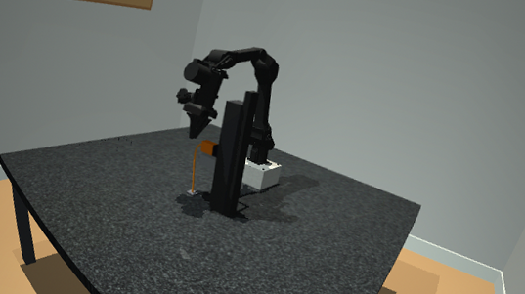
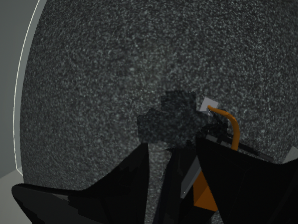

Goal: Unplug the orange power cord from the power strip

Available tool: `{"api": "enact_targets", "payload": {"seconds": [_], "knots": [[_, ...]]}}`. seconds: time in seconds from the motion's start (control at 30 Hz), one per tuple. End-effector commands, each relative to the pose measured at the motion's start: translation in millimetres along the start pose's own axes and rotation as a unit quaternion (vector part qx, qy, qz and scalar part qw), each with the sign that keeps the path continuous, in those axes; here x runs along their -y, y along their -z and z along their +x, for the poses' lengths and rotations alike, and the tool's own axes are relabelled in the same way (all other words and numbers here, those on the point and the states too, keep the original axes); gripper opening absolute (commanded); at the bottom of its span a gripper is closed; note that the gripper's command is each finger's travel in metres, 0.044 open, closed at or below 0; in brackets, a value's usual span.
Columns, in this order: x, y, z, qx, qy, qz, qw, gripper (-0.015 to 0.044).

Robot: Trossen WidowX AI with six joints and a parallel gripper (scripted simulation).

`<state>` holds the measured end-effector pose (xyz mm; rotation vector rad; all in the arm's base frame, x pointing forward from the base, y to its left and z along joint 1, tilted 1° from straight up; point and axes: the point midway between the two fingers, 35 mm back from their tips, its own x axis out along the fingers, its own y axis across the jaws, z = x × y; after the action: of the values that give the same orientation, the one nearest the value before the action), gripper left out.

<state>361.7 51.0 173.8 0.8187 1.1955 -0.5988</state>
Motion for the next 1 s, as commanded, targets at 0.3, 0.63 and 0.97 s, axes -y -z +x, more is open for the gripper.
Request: {"api": "enact_targets", "payload": {"seconds": [0.3, 0.63, 0.97], "knots": [[52, -2, -1, -0.034, 0.123, 0.199, 0.972, 0.016], [49, 3, 0, -0.034, 0.123, 0.199, 0.972, 0.016], [42, 18, -1, -0.035, 0.123, 0.199, 0.972, 0.016]]}}
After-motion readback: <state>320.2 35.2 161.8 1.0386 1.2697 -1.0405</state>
